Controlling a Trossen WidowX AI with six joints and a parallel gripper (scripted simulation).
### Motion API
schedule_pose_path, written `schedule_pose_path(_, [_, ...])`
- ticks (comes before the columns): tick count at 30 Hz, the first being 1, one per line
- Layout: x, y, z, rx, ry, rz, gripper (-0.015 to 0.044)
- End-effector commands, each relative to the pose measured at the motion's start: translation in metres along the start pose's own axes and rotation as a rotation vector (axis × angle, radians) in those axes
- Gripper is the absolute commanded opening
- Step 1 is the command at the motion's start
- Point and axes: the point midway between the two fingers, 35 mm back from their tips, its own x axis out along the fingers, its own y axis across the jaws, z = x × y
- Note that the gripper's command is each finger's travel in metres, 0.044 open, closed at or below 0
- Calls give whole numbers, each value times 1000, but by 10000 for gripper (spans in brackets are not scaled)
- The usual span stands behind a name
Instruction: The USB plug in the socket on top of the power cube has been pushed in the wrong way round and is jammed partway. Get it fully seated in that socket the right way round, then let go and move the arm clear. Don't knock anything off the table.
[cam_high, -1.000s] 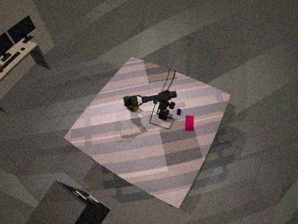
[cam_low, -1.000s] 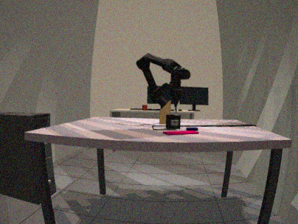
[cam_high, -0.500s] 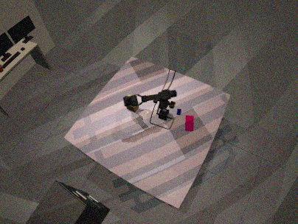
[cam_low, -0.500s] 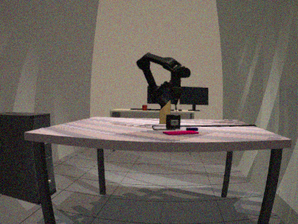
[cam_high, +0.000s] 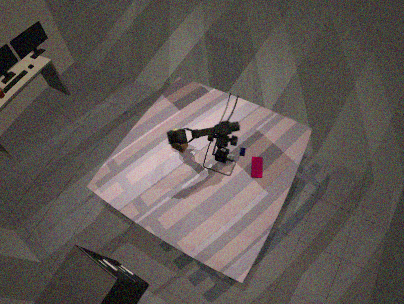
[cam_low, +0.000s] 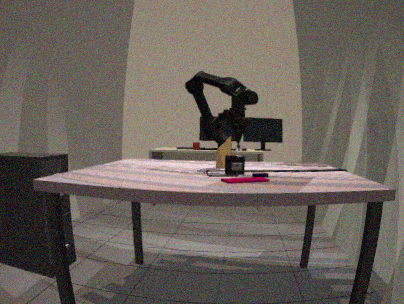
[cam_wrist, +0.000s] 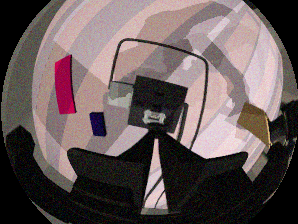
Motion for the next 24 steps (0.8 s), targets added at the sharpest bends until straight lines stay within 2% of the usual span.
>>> schedule_pose_path(1, [1,0,0,-99,0,-2,0])
schedule_pose_path(24, [1,0,0,-701,1,-1,0])
